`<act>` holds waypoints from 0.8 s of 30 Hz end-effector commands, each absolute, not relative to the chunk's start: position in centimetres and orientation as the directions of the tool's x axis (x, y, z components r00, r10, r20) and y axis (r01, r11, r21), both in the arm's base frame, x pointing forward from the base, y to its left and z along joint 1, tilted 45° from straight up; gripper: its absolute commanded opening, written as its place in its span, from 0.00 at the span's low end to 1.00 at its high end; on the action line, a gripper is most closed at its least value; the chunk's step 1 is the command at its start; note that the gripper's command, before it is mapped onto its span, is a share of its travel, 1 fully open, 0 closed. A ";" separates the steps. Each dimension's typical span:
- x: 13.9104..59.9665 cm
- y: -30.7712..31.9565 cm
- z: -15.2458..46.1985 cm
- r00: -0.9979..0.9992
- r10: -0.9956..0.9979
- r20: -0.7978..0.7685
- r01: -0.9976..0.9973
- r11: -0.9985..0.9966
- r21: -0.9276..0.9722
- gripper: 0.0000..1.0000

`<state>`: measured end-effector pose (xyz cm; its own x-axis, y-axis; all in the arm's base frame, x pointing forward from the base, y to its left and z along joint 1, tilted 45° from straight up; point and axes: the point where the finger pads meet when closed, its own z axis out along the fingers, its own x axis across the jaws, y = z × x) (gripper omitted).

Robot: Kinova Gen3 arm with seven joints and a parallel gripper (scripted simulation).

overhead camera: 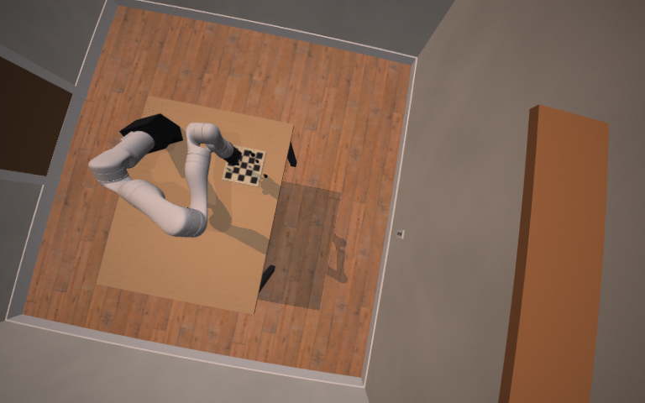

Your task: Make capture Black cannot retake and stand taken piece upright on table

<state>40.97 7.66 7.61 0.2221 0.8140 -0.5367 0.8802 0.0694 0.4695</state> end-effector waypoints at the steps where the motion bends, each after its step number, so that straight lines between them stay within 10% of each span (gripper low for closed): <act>1: 41.0 7.7 7.7 0.228 0.815 -0.532 0.878 0.064 0.475 0.00; 24: 42.0 7.3 8.6 0.588 0.761 -0.274 0.691 -0.296 0.659 0.00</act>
<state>41.77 7.34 8.26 0.5652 0.7693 -0.2978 0.7119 -0.2724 0.6473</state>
